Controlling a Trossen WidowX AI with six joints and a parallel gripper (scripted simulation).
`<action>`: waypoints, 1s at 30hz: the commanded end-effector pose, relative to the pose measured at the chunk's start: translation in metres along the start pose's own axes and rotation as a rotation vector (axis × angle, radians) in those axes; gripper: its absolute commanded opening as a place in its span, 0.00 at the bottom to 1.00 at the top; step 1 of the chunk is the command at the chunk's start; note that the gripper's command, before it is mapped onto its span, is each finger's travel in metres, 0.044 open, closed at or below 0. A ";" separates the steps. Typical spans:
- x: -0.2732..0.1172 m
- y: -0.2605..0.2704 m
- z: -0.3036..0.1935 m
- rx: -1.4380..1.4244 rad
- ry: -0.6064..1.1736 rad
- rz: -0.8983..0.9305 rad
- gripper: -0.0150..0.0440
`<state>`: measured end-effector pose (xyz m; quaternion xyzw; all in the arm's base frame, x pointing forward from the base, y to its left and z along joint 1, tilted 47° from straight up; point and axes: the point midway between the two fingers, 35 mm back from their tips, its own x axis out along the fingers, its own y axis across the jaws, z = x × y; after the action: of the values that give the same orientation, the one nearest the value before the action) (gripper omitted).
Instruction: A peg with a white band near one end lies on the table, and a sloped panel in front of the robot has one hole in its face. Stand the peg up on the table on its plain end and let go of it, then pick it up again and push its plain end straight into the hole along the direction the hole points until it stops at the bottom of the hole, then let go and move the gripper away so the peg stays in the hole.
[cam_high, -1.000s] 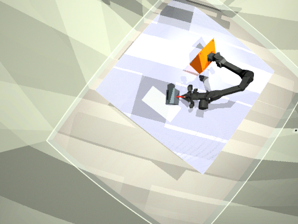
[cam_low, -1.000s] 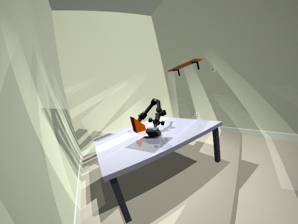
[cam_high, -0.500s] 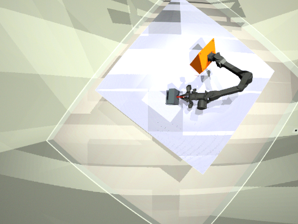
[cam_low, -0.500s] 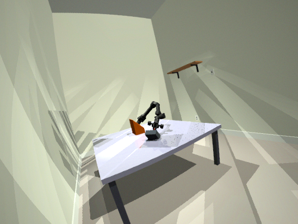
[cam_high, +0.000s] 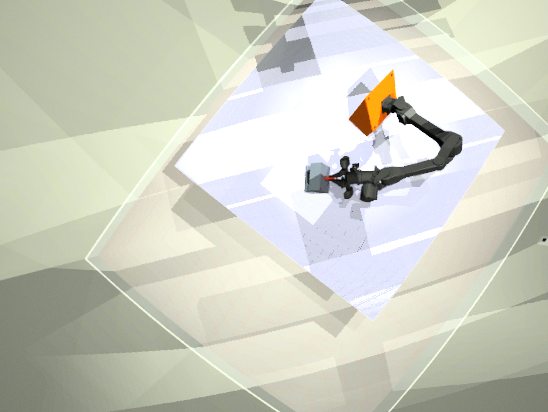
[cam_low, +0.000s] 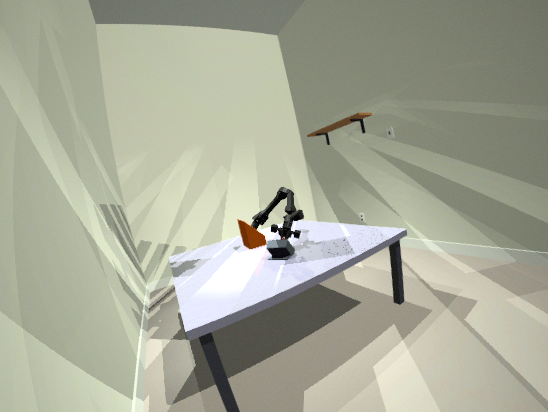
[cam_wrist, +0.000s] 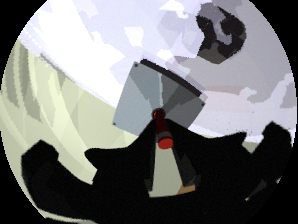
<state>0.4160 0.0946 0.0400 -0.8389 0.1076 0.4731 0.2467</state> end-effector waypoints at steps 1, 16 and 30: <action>0.002 -0.001 -0.001 -0.004 0.001 -0.005 0.25; 0.003 0.000 0.000 0.000 -0.001 0.001 0.30; 0.001 0.000 0.000 0.000 -0.001 0.001 0.92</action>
<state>0.4172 0.0948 0.0376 -0.8387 0.1080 0.4736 0.2463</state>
